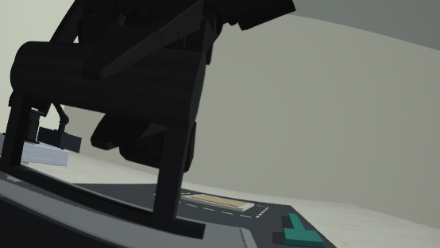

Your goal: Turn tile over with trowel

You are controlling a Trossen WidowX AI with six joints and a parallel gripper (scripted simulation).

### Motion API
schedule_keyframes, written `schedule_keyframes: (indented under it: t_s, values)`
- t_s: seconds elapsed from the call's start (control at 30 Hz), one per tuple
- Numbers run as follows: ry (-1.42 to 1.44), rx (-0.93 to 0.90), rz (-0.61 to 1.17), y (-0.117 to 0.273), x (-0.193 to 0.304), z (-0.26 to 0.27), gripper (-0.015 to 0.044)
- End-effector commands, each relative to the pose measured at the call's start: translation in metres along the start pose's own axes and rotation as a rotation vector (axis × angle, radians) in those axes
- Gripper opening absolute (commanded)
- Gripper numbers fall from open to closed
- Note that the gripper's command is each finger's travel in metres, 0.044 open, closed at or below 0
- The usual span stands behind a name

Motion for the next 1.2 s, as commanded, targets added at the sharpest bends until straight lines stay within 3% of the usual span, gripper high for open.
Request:
schedule_keyframes:
  t_s: [0.0, 1.1, 1.17]
  values:
    - [-0.038, -0.03, -0.014, 0.001, 0.001, 0.009, 0.0]
    - [-0.038, -0.03, -0.014, -0.024, 0.002, -0.018, 0.0]
    - [-0.038, -0.03, -0.014, -0.024, 0.002, -0.018, 0.0053]
Point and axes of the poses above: the point midway between the two fingers, 35 mm back from their tips, its own y axis back along the fingers, its own z axis across the jaws, x = y × z, the point moved 1 cm from there along y, back along the fingers
